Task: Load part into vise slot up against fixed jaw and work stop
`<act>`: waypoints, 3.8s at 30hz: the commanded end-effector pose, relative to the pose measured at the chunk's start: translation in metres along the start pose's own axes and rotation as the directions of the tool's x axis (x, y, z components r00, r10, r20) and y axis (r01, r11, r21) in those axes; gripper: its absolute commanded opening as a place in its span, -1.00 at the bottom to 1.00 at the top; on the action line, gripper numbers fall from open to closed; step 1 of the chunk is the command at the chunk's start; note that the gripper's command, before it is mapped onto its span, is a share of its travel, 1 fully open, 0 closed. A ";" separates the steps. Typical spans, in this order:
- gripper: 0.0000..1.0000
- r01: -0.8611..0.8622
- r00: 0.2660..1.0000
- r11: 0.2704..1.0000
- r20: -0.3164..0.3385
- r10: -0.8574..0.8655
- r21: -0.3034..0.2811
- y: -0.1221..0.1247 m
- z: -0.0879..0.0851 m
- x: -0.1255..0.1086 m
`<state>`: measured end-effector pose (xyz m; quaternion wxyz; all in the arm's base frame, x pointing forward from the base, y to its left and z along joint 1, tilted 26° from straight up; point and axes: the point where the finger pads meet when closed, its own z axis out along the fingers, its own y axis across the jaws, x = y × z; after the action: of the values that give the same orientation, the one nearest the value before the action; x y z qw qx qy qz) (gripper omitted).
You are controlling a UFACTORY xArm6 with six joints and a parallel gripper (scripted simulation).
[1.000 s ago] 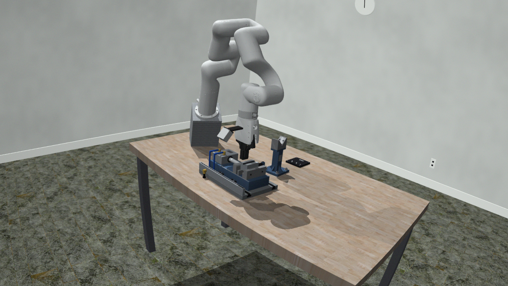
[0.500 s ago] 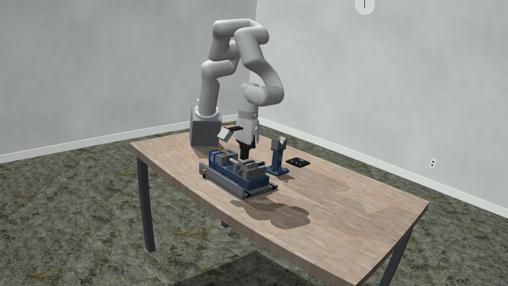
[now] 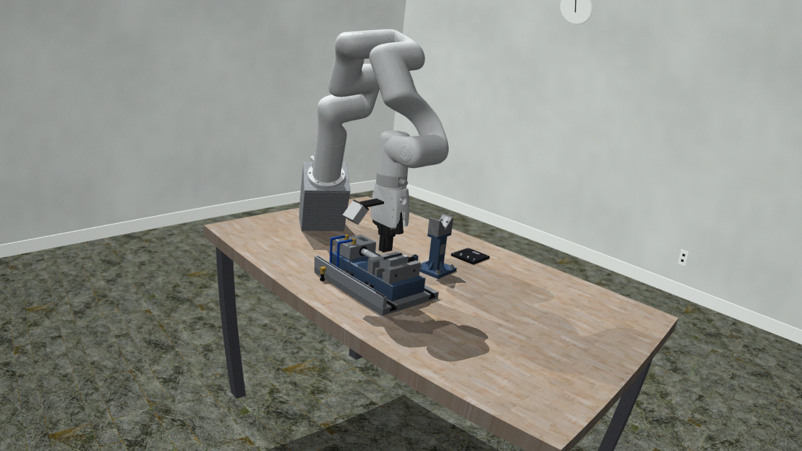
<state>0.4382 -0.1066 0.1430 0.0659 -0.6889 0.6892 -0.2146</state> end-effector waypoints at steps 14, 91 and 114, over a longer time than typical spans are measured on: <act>-1.00 0.000 1.000 1.000 0.000 0.000 0.003 -0.001 0.001 0.000; -1.00 0.000 1.000 1.000 0.000 0.000 0.003 -0.002 0.009 0.000; -1.00 0.000 1.000 1.000 0.000 0.000 0.003 -0.008 0.009 0.000</act>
<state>0.4455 -0.1084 0.1353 0.0639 -0.6891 0.6898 -0.2127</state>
